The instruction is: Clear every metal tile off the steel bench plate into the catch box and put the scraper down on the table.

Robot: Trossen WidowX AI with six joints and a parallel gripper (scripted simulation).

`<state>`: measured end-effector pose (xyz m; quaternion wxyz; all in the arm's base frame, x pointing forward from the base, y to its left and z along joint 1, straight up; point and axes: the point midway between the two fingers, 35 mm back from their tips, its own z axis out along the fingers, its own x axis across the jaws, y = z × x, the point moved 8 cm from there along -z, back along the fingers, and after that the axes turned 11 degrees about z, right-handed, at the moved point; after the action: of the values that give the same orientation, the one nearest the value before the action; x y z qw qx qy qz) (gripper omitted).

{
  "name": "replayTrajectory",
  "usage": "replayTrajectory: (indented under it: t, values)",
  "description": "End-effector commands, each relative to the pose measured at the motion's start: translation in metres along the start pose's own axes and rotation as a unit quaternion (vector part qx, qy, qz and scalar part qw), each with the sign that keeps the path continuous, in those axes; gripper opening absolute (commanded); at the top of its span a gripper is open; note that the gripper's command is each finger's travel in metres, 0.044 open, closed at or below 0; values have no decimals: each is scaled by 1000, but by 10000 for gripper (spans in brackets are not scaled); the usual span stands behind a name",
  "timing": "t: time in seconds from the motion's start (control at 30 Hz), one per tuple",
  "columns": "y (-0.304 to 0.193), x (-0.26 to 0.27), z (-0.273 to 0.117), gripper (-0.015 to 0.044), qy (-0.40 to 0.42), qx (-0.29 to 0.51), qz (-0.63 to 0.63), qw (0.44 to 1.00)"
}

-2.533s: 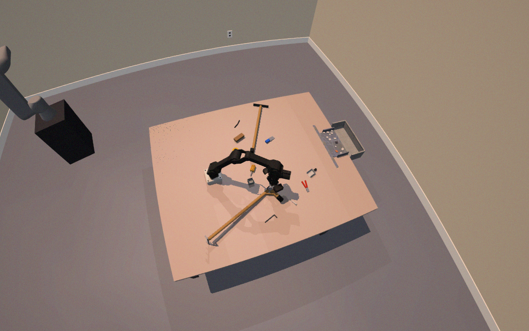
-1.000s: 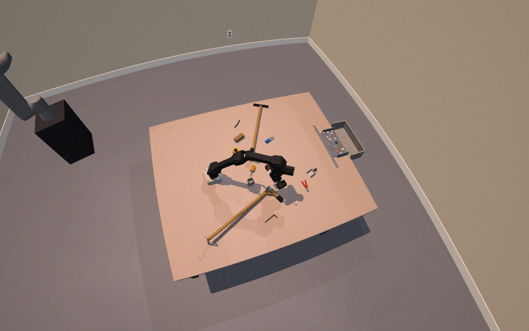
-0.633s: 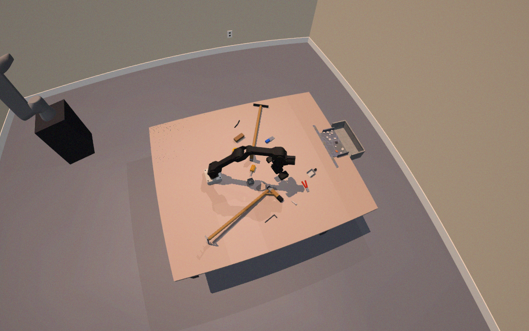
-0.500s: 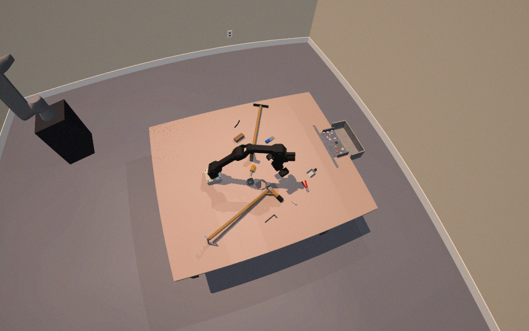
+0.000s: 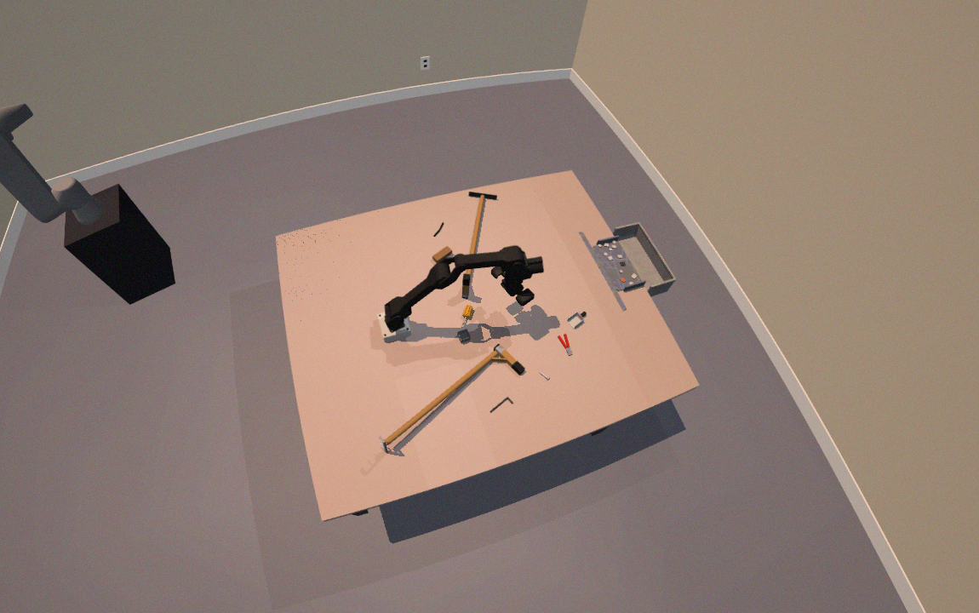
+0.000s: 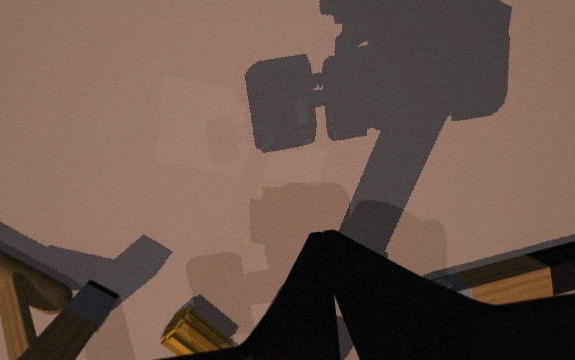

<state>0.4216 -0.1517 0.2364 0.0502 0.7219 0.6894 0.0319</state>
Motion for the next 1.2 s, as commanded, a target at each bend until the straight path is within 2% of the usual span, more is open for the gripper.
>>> replayTrajectory:
  t: [0.0, 0.6, 1.17]
  values:
    - [7, 18, -3, 0, -2, -9, -7, 1000]
    - [27, 118, -8, 0, 10, -35, -52, 998]
    - [25, 214, -17, 0, 29, -57, -93, 994]
